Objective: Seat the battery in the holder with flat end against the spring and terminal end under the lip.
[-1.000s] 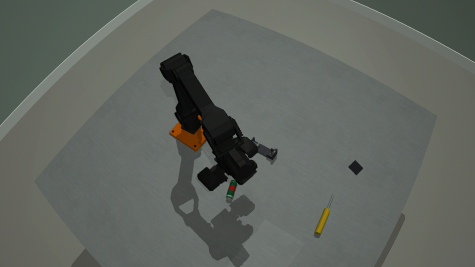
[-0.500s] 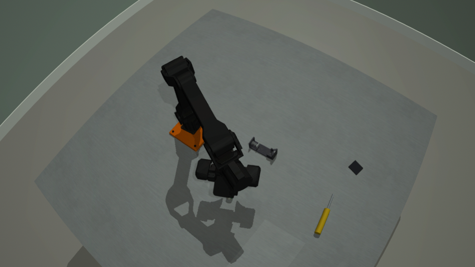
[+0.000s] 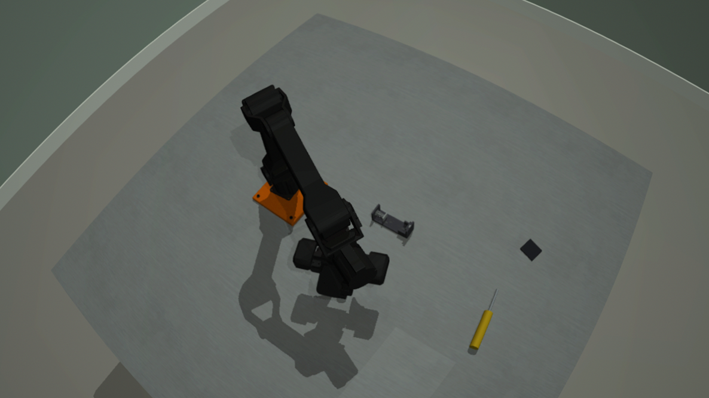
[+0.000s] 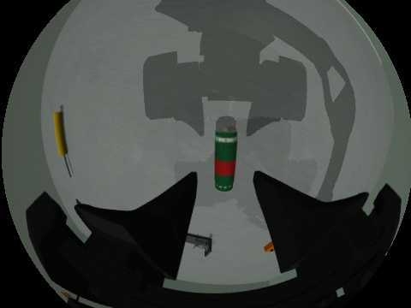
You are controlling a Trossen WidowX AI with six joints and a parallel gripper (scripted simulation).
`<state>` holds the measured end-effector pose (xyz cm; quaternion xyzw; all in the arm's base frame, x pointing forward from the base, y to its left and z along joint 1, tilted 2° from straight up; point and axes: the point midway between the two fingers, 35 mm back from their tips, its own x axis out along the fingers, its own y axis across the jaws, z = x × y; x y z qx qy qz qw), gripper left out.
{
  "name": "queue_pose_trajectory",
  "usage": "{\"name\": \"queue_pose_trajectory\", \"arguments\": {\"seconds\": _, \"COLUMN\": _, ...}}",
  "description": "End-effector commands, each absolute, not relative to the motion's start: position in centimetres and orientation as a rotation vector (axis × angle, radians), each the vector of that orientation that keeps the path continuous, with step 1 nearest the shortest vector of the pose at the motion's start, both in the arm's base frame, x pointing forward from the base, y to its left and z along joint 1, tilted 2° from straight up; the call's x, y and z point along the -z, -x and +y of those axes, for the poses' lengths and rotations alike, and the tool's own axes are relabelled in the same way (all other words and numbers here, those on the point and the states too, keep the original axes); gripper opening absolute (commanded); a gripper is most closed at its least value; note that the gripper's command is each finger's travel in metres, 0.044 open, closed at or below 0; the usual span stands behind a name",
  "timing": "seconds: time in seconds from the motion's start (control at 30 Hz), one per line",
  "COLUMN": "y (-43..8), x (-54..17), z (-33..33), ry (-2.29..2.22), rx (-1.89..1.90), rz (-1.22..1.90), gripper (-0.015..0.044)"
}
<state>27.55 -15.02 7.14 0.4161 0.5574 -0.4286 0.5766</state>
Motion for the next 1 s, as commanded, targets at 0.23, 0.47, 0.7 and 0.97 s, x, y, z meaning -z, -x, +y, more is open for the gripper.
{"name": "queue_pose_trajectory", "arguments": {"seconds": 0.23, "y": -27.4, "x": -5.2, "z": -15.0, "ry": -0.975, "rx": 1.011, "rz": 1.309, "gripper": 0.0231}}
{"name": "queue_pose_trajectory", "arguments": {"seconds": 0.47, "y": -27.4, "x": -4.1, "z": -15.1, "ry": -0.975, "rx": 1.011, "rz": 1.309, "gripper": 0.0231}}
{"name": "queue_pose_trajectory", "arguments": {"seconds": 0.7, "y": -27.3, "x": -3.1, "z": -15.0, "ry": -0.975, "rx": 1.011, "rz": 1.309, "gripper": 0.0231}}
{"name": "queue_pose_trajectory", "arguments": {"seconds": 0.97, "y": -27.3, "x": -3.1, "z": -15.0, "ry": -0.975, "rx": 1.011, "rz": 1.309, "gripper": 0.0106}}
